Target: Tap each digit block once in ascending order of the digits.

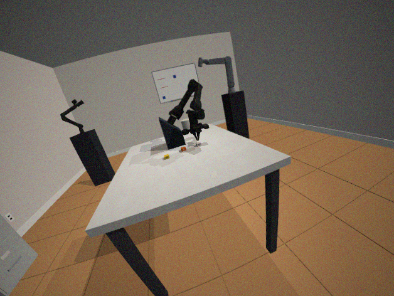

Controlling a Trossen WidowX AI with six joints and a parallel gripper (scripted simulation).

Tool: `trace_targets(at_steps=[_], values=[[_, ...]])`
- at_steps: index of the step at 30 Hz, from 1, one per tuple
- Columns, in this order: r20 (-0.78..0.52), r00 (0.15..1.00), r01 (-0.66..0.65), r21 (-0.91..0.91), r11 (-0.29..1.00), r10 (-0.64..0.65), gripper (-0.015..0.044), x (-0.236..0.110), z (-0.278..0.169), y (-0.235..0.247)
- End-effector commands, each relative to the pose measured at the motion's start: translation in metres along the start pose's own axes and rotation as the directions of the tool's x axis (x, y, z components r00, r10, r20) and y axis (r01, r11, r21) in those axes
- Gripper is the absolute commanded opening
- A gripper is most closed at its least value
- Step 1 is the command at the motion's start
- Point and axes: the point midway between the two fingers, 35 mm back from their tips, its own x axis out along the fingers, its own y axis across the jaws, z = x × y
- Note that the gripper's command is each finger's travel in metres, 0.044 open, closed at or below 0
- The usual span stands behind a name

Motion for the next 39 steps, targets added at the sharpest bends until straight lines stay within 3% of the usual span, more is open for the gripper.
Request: trace_targets(at_steps=[1,4,10,19,28,36,39], values=[[0.007,1.0,-0.009,-0.015,1.0,0.009,0.002,-0.01,0.002,0.005],[0.007,1.0,-0.006,-0.015,1.0,0.006,0.002,-0.018,0.003,0.004],[0.007,1.0,-0.005,-0.015,1.0,0.005,0.002,-0.088,0.002,0.003],[0.01,1.0,0.0,-0.013,1.0,0.001,0.002,-0.091,0.008,-0.003],[0.022,0.999,0.032,0.01,0.999,-0.033,0.002,-0.101,0.065,-0.117],[0.012,1.0,0.009,-0.014,1.0,-0.009,0.002,-0.093,0.071,-0.233],[0.011,1.0,0.005,-0.018,1.0,-0.005,0.002,-0.092,0.069,-0.243]])
